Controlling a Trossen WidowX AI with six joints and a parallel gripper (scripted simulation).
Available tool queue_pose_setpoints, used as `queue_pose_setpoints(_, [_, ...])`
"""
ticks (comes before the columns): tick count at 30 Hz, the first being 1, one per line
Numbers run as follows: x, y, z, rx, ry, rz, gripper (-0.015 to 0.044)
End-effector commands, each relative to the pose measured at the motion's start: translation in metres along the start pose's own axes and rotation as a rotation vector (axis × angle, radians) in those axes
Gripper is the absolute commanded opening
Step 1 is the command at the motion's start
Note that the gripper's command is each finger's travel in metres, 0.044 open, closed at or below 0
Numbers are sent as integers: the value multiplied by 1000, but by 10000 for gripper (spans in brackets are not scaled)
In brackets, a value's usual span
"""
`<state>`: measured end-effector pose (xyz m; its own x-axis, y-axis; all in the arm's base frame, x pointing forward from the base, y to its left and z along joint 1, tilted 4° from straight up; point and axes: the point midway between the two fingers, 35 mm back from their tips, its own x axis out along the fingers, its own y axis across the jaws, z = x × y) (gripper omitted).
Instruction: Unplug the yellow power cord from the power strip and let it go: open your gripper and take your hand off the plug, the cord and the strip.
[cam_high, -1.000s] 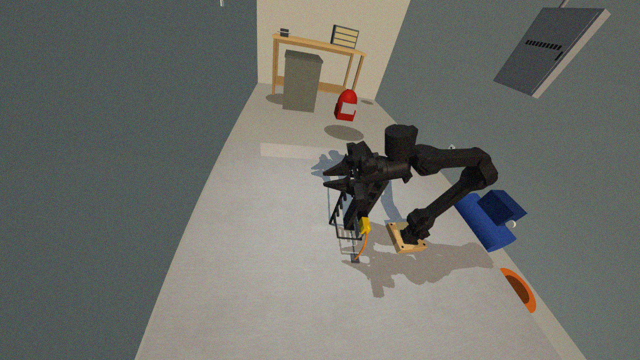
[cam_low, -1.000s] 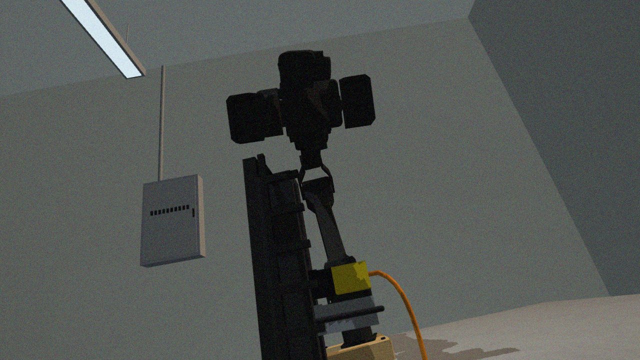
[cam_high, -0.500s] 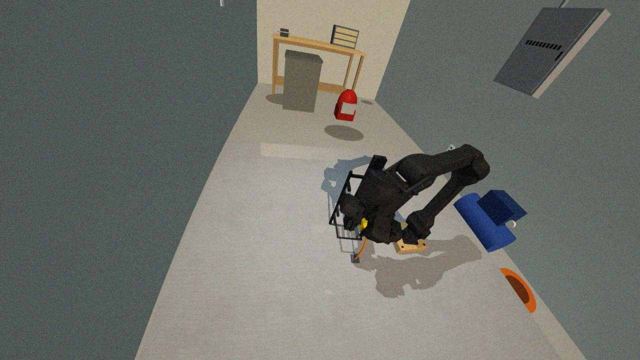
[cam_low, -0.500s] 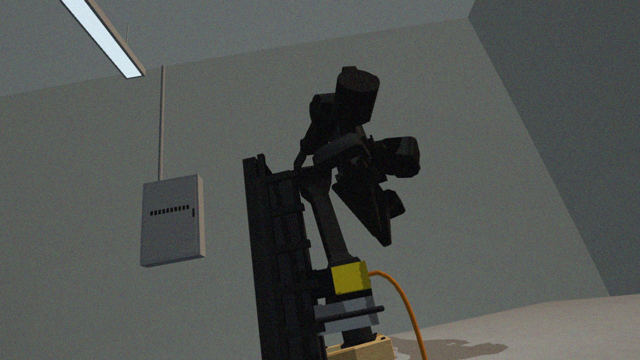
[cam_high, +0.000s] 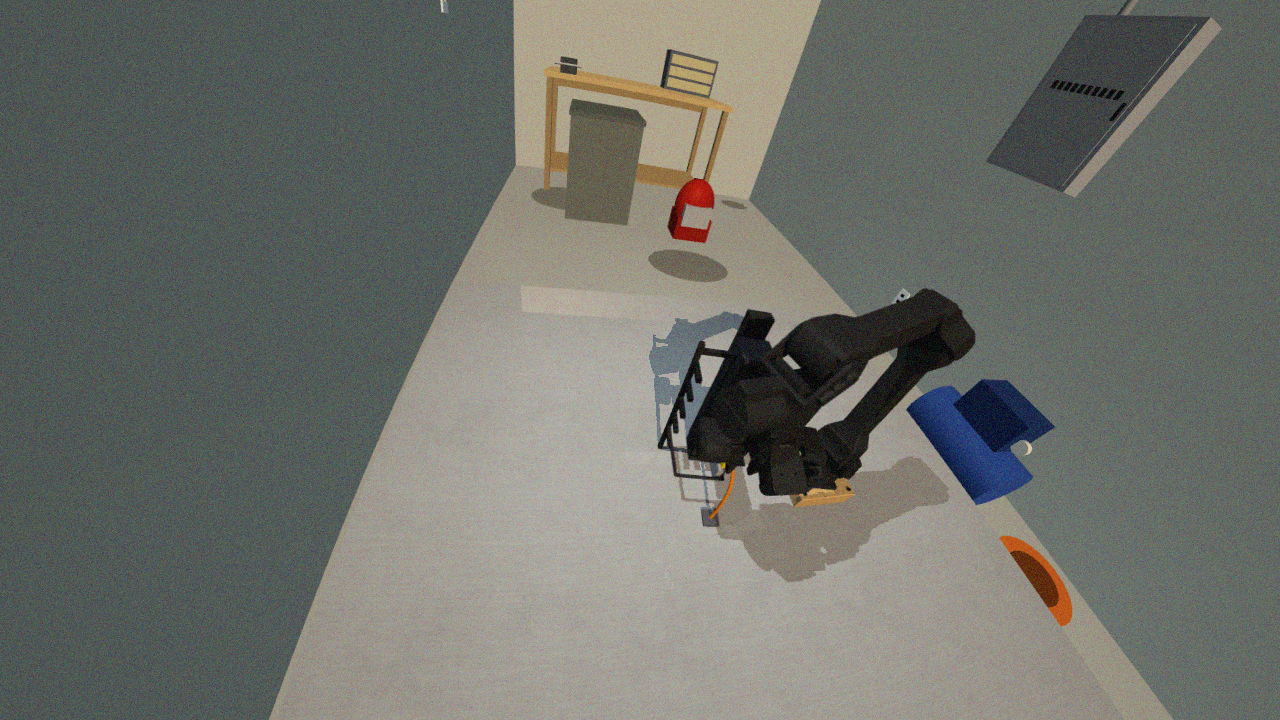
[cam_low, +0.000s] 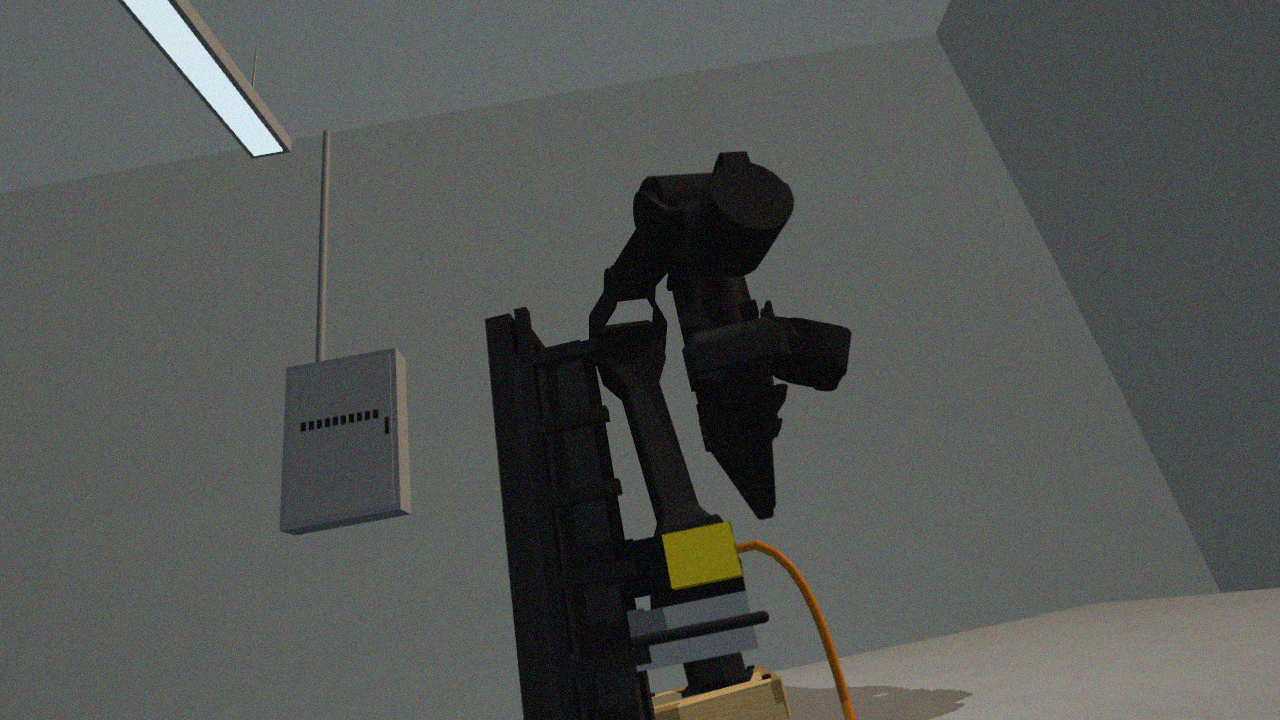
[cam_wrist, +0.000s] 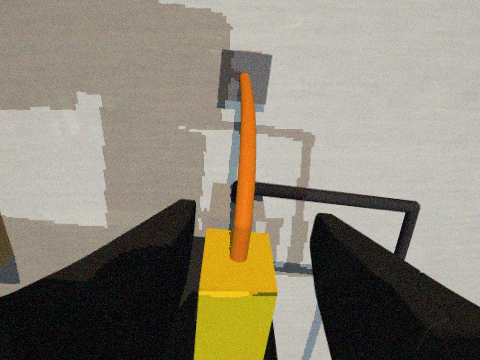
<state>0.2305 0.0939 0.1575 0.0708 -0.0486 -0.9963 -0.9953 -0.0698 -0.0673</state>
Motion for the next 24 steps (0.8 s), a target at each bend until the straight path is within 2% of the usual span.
queue_pose_setpoints(1, [1,0,-4,-3,-1,8,160])
queue_pose_setpoints(24, [1,1,-38,-4,3,8,160])
